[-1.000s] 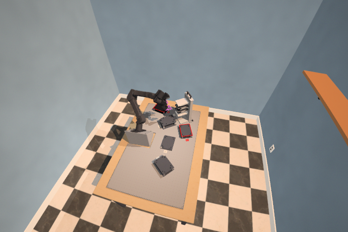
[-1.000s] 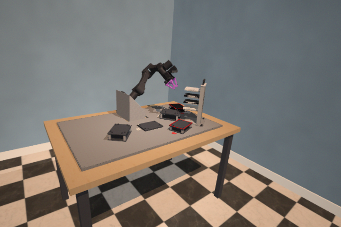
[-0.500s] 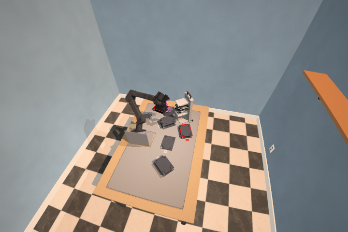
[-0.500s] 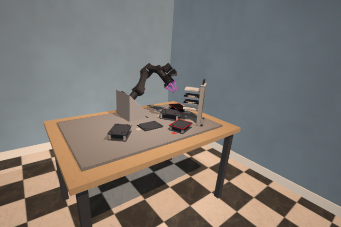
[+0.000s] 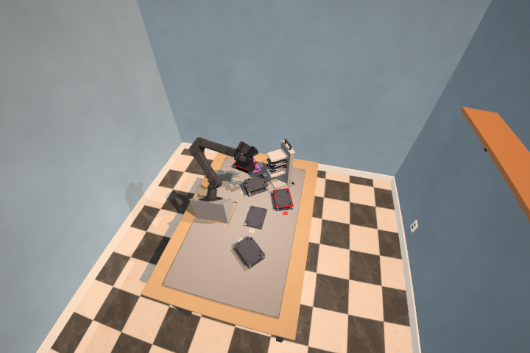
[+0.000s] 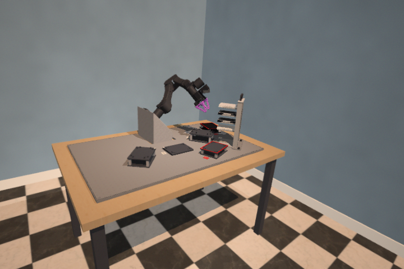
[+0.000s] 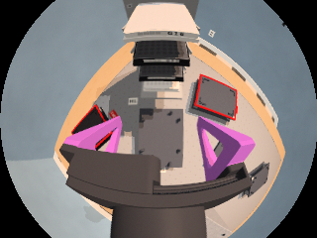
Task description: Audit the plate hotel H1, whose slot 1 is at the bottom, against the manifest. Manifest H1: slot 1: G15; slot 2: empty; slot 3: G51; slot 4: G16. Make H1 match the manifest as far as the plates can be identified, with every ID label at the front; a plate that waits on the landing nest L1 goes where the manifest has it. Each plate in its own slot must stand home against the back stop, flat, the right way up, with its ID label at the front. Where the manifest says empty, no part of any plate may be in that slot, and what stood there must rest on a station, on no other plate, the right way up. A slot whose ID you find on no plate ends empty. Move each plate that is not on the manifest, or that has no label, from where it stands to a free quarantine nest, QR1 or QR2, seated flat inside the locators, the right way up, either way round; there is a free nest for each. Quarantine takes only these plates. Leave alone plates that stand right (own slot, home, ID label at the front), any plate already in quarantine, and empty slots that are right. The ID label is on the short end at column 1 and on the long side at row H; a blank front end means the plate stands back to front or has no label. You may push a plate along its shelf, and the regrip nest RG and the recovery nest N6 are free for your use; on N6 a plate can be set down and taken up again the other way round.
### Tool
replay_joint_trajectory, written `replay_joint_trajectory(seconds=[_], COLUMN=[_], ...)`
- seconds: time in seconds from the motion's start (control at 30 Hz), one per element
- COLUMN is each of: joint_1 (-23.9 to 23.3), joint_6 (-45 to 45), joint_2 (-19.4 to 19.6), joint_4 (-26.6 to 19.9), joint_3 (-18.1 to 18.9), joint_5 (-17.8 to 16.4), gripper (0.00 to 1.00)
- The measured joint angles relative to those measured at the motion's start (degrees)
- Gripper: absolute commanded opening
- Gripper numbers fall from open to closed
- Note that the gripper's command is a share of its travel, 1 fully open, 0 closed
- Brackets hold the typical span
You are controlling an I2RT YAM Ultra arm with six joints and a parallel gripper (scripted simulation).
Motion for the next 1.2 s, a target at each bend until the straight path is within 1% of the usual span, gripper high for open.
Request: replay_joint_trajectory(seconds=[0.1,0.33,0.67,1.2], joint_1=[0.96,2.73,5.46,5.46], joint_6=[0.96,2.62,4.39,4.57], joint_2=[0.07,2.1,4.96,5.01], joint_4=[1.57,4.04,7.26,7.41], joint_3=[0.04,0.11,2.14,2.16], joint_5=[0.92,2.84,5.31,5.88], gripper=[1.0,1.0,1.0,1.0])
